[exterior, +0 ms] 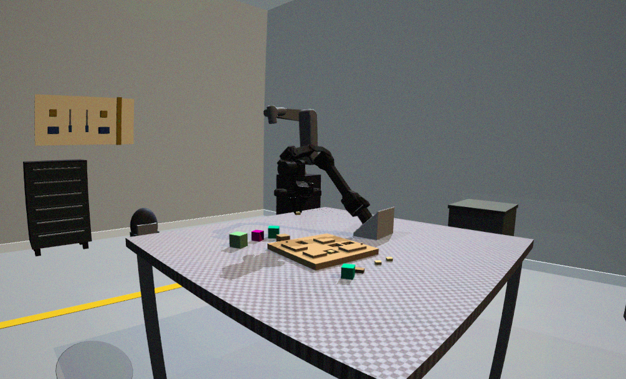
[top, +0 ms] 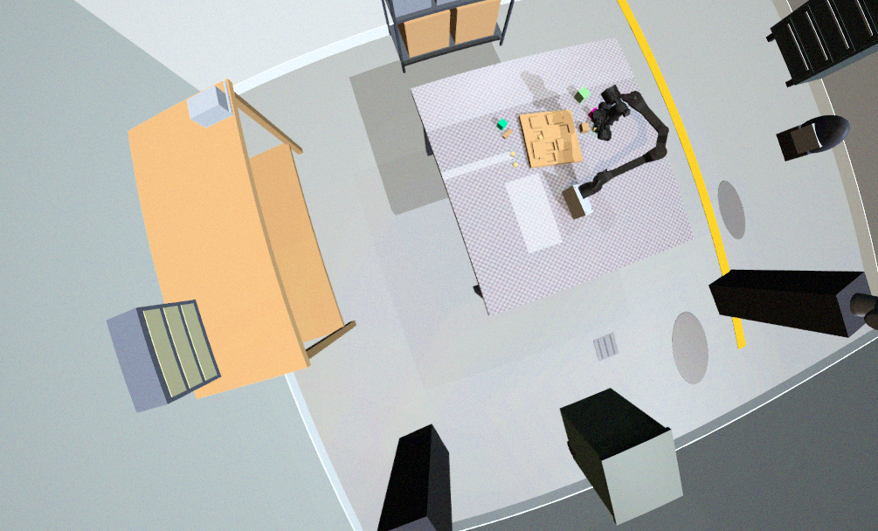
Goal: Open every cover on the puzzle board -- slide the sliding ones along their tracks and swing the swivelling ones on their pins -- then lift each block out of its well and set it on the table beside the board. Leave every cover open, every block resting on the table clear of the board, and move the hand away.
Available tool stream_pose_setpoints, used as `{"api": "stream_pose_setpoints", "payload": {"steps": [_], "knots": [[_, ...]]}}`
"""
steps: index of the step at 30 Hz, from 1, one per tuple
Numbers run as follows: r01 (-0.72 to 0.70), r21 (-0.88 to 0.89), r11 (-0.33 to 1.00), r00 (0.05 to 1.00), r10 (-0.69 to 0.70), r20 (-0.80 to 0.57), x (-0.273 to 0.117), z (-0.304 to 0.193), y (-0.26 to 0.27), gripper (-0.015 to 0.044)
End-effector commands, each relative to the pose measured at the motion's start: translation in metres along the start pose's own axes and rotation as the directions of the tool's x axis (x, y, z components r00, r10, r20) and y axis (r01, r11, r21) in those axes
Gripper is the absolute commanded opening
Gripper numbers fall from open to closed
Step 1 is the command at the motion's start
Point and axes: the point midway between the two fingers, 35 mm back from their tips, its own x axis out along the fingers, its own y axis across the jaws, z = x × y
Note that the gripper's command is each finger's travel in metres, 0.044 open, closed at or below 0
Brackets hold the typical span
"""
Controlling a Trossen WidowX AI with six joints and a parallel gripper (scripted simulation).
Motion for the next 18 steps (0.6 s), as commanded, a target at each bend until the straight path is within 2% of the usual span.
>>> {"api": "stream_pose_setpoints", "payload": {"steps": [1, 9, 18], "knots": [[-0.001, -0.013, 1.000, 1.000, 0.001, -0.010, 0.002, -0.014, 0.009, 0.0080], [-0.001, -0.014, 1.000, 1.000, 0.000, -0.014, 0.004, -0.037, 0.024, 0.0080], [-0.002, -0.013, 1.000, 1.000, 0.002, -0.011, 0.012, -0.036, 0.023, 0.0080]]}}
